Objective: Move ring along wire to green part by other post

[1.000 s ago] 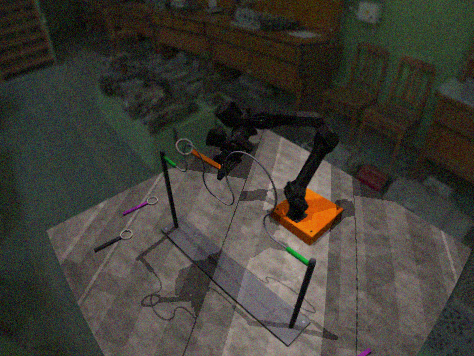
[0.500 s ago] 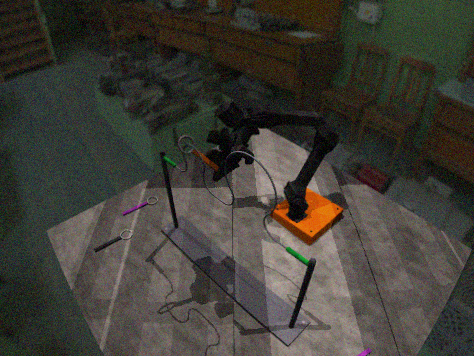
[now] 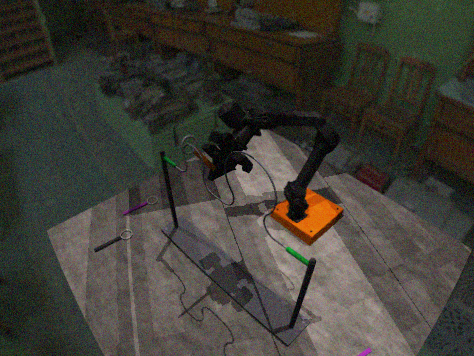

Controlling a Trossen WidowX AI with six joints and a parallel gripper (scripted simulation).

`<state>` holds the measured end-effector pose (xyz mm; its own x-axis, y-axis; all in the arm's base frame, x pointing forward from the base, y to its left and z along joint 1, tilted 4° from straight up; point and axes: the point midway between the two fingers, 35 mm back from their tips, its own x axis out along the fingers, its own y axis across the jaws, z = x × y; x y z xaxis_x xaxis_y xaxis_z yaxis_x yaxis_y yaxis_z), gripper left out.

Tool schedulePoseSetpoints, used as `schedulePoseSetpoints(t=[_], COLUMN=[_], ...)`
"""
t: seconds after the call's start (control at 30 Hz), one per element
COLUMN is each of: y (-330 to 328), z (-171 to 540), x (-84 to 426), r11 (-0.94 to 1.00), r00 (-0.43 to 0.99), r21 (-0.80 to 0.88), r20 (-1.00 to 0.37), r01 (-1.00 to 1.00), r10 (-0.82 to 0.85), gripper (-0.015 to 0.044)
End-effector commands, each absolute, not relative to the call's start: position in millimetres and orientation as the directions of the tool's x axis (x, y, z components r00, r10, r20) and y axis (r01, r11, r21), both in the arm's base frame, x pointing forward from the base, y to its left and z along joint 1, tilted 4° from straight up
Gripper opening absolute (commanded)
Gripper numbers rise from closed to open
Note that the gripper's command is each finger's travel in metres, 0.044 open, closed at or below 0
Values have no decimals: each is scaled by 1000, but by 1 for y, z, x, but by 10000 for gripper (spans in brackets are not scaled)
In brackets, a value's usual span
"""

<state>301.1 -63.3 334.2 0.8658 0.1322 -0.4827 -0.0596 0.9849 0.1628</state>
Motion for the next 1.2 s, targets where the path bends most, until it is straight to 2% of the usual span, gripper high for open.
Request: schedulePoseSetpoints(t=[0.0, 0.57, 1.17], y=[-69, -91, -113], z=[333, 335, 345], x=[302, 304, 306], r11=[996, 955, 773], r00=[871, 891, 908], r21=[71, -293, -634], r20=[-484, -441, -323], r01=[-56, -34, 3], r10=[83, -104, -269], gripper=[-150, -150, -150])
